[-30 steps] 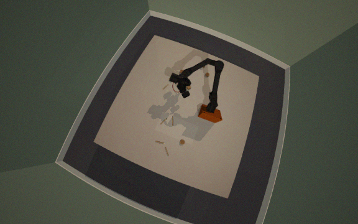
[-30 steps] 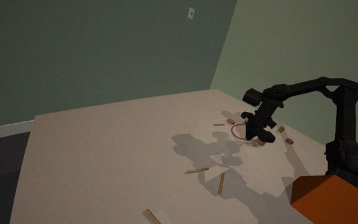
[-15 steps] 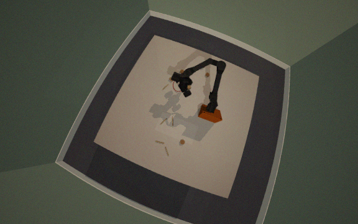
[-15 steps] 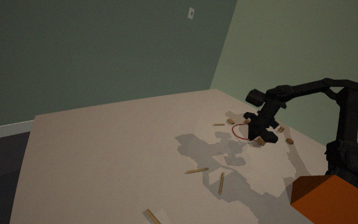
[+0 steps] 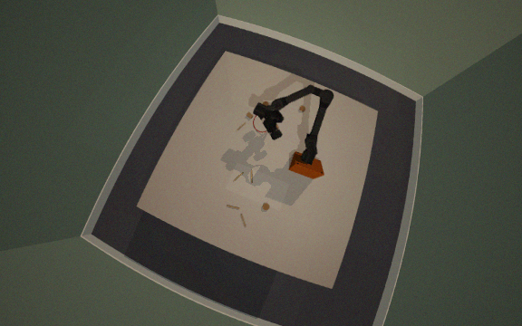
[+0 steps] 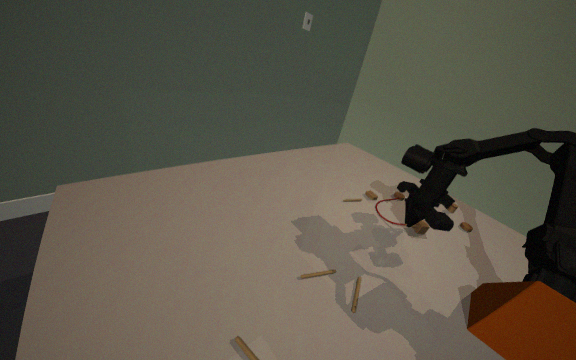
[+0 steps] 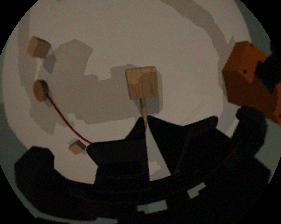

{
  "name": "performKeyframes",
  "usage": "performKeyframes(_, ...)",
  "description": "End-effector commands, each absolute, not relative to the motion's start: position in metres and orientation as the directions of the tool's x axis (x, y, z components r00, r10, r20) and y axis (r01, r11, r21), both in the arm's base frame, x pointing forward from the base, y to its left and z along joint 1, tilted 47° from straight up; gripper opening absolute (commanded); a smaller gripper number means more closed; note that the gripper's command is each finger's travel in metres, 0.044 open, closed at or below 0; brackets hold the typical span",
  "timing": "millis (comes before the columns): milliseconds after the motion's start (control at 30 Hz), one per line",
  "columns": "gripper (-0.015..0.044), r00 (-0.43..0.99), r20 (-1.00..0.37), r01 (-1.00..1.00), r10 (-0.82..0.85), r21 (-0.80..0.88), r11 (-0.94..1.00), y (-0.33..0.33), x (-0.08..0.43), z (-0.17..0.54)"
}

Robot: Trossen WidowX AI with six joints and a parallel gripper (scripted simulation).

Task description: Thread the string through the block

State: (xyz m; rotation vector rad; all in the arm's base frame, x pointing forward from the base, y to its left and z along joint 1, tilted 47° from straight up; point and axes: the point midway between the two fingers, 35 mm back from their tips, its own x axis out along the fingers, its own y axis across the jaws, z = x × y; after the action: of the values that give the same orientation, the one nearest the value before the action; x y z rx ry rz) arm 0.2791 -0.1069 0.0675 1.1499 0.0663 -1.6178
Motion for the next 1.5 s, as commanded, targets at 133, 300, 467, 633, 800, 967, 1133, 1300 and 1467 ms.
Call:
performKeyframes(133,0.0000,0.061,-0.692,0.777,-0.720,0.486,-0.401,-0.114,0.269,0.072)
performKeyframes(300,0.0000,0.061,-0.692,0.777,-0.720,0.486,-0.401,-0.118,0.264,0.076)
performKeyframes(467,0.0000,0.062,-0.692,0.777,-0.720,0.486,-0.401,-0.119,0.263,0.077)
performKeyframes(633,0.0122,0.066,-0.689,0.772,-0.722,0.494,-0.401,-0.118,0.267,0.078)
performKeyframes(800,0.0122,0.066,-0.694,0.772,-0.717,0.491,-0.404,-0.100,0.268,0.093)
performKeyframes(967,0.0122,0.066,-0.692,0.772,-0.719,0.492,-0.402,-0.060,0.262,0.133)
performKeyframes(1133,0.0122,0.066,-0.692,0.772,-0.719,0.492,-0.402,-0.060,0.262,0.133)
performKeyframes(1300,0.0122,0.070,-0.693,0.859,-0.718,0.408,-0.310,-0.063,0.262,0.130)
performKeyframes(1467,0.0122,0.067,-0.692,0.996,-0.719,0.090,0.007,-0.068,0.257,0.135)
